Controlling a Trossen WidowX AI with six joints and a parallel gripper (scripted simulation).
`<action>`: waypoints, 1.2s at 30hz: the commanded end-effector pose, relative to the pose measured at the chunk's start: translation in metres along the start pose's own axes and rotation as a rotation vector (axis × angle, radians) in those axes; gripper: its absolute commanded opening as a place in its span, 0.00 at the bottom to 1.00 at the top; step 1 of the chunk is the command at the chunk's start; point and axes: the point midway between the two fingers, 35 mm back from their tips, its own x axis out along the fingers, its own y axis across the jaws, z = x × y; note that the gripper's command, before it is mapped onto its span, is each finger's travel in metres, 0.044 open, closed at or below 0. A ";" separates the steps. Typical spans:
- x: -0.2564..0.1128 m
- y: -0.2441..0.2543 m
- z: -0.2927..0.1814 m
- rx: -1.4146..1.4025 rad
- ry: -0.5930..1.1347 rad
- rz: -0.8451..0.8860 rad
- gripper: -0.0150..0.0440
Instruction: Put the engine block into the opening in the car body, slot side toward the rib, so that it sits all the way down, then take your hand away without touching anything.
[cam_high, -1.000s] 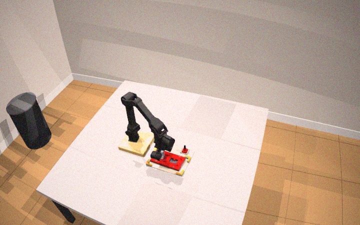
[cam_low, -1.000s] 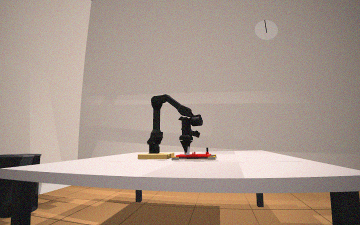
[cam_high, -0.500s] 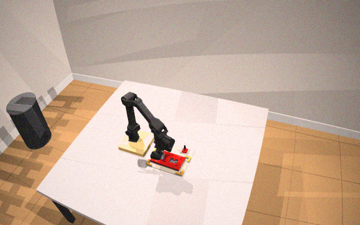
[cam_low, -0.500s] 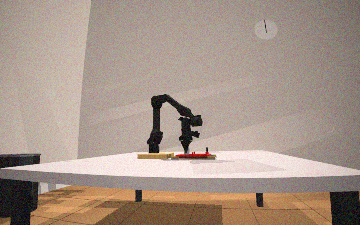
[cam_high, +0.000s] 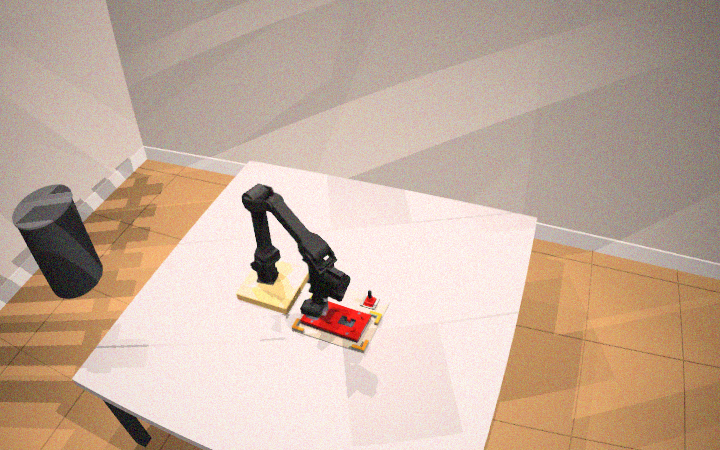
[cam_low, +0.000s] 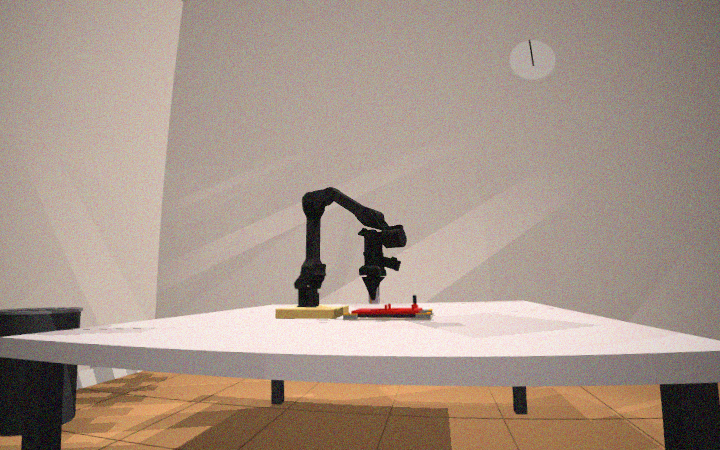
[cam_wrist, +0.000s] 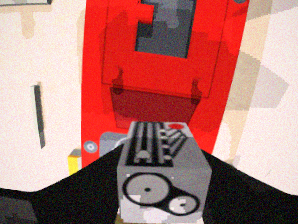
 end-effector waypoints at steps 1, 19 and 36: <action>-0.016 -0.002 0.003 -0.004 -0.013 -0.002 0.25; -0.074 -0.006 0.001 -0.002 -0.015 -0.003 0.25; -0.117 -0.005 -0.009 -0.004 -0.012 -0.003 0.25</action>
